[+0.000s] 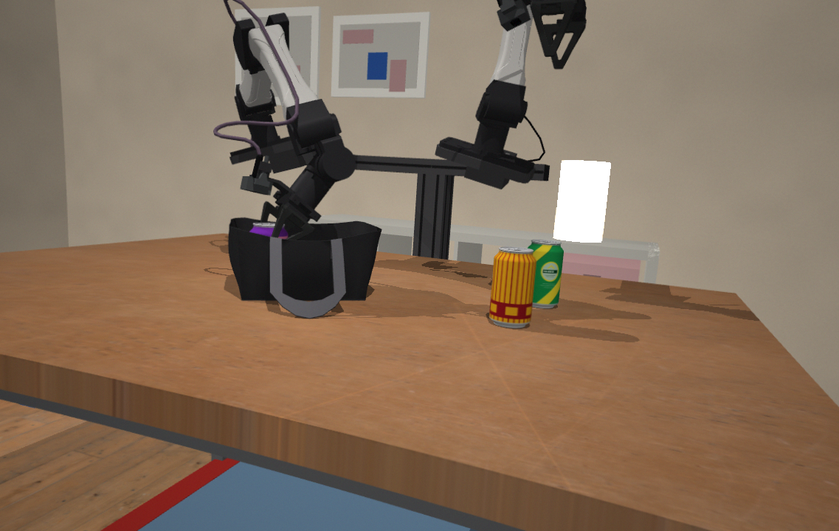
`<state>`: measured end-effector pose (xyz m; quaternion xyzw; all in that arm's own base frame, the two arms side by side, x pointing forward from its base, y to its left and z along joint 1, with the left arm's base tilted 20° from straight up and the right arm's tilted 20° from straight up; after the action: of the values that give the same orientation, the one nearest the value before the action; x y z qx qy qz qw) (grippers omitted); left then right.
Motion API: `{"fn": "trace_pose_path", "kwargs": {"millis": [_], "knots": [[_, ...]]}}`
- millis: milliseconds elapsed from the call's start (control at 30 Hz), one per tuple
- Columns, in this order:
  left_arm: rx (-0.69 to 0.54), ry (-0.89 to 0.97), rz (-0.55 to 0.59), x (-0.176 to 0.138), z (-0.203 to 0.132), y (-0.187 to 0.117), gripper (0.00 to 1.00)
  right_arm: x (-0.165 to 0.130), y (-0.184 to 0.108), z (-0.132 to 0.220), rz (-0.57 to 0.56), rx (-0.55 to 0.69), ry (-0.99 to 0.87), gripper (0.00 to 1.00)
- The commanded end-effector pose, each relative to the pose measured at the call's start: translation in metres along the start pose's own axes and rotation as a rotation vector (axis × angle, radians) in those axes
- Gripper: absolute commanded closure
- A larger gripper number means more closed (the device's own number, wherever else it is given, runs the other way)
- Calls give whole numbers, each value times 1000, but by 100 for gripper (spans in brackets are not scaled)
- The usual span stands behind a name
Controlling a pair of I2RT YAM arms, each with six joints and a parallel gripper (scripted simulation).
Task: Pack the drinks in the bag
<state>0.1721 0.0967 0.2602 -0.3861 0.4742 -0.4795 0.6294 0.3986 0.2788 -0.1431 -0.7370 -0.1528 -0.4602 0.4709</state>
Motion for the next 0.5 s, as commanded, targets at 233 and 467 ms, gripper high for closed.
{"fn": "trace_pose_path", "kwargs": {"millis": [233, 467], "knots": [[58, -16, 13, -1, 4, -8, 0, 37, -54, 6, -30, 33, 16, 14], [58, -16, 13, -1, 4, -8, 0, 43, -65, 4, -18, 31, 12, 14]]}}
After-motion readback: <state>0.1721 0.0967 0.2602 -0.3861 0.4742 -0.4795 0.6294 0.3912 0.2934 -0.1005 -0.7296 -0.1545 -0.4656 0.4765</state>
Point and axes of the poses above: on each arm, the point where the finger pads meet when closed, its own y axis out along the fingers, its own z axis across the jaws, x = y × z, the point moved 3 cm from there along -y, back along the fingers, and after that the axes turned 6 degrees about -y, right-handed, at the moved point
